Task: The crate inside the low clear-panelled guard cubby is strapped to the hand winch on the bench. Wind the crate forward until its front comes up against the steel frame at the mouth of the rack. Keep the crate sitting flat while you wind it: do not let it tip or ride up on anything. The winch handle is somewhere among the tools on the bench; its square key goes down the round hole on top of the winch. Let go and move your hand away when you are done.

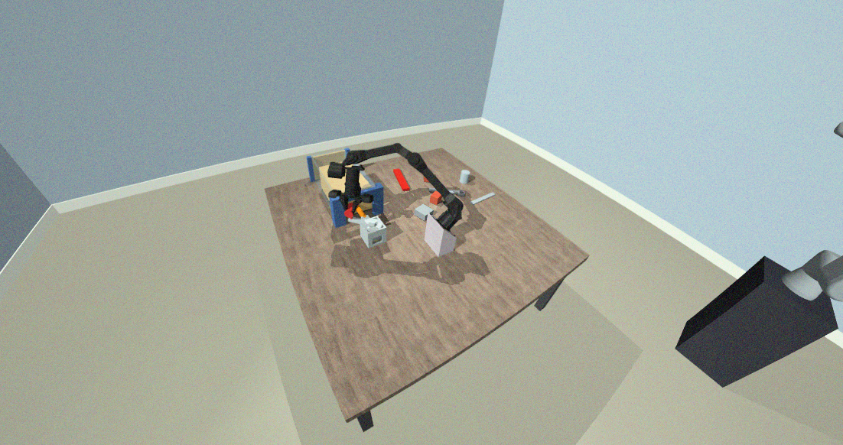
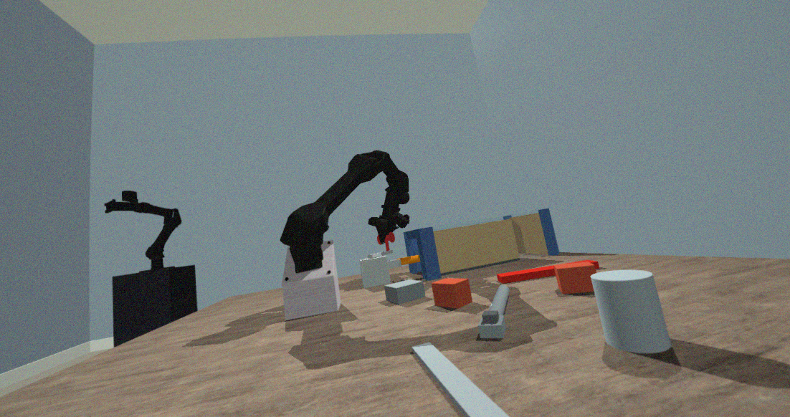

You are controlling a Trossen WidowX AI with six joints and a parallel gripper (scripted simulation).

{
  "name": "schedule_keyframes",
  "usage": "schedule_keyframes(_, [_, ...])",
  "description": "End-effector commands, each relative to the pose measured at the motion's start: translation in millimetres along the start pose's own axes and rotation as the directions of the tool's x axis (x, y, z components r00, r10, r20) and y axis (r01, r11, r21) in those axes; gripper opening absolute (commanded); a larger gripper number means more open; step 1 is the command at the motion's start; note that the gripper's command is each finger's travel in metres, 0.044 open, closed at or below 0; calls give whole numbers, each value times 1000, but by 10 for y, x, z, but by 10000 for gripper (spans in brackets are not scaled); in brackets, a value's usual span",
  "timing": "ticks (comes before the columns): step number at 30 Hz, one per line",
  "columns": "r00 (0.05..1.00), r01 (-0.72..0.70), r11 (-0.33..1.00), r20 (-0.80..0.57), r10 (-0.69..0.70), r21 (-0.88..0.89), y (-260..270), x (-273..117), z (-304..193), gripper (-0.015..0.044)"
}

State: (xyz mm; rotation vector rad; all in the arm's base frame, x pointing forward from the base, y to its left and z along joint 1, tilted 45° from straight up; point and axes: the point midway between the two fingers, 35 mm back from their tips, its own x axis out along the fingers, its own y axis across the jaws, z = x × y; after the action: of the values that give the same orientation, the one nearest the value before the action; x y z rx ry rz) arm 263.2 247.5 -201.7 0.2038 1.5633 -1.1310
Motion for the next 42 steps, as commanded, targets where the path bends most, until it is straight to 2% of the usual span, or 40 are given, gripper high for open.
schedule_keyframes(1, [1000,7,1000,-24,-8,-12,-12,91,-187,0])
schedule_keyframes(42, [1000,8,1000,-28,-8,-15,-316,319,-726,0])
